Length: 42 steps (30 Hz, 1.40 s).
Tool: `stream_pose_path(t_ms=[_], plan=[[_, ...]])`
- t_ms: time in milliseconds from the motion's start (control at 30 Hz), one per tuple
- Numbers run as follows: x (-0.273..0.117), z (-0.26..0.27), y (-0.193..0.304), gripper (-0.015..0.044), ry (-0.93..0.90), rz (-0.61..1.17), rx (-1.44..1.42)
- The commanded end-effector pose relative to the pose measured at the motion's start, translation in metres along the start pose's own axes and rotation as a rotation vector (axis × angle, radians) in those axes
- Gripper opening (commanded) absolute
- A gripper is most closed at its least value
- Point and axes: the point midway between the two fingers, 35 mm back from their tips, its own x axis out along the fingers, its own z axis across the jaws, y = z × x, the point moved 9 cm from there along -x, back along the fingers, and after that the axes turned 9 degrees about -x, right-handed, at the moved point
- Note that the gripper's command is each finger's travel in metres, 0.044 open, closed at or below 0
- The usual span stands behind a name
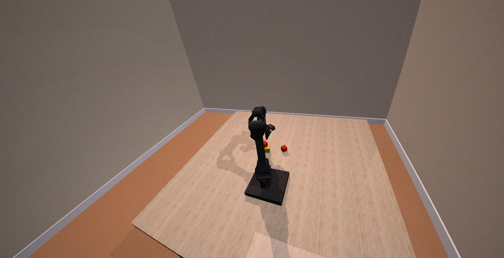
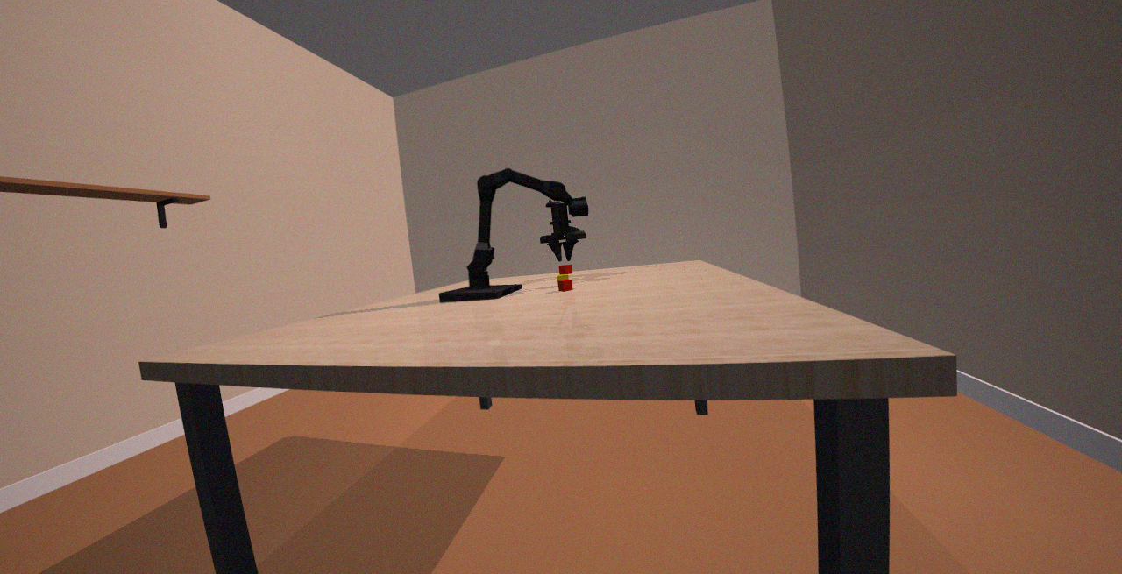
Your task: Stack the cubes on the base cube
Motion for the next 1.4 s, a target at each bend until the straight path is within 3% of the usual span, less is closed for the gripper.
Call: stream_pose_path(t_ms=[0, 67, 667, 967, 1367], plan=[[0.000, -0.001, 0.001, 0.0231, 0.000, 0.000, 0.002], [-0.003, -0.009, 0.008, 0.0265, 0.001, 0.001, 0.021], [-0.040, -0.078, 0.116, 0.0265, 0.016, 0.007, 0.248], [0.017, -0.079, 0.116, 0.0265, 0.016, 0.007, 0.248], [0.038, -0.079, 0.117, 0.0265, 0.015, 0.007, 0.248]])
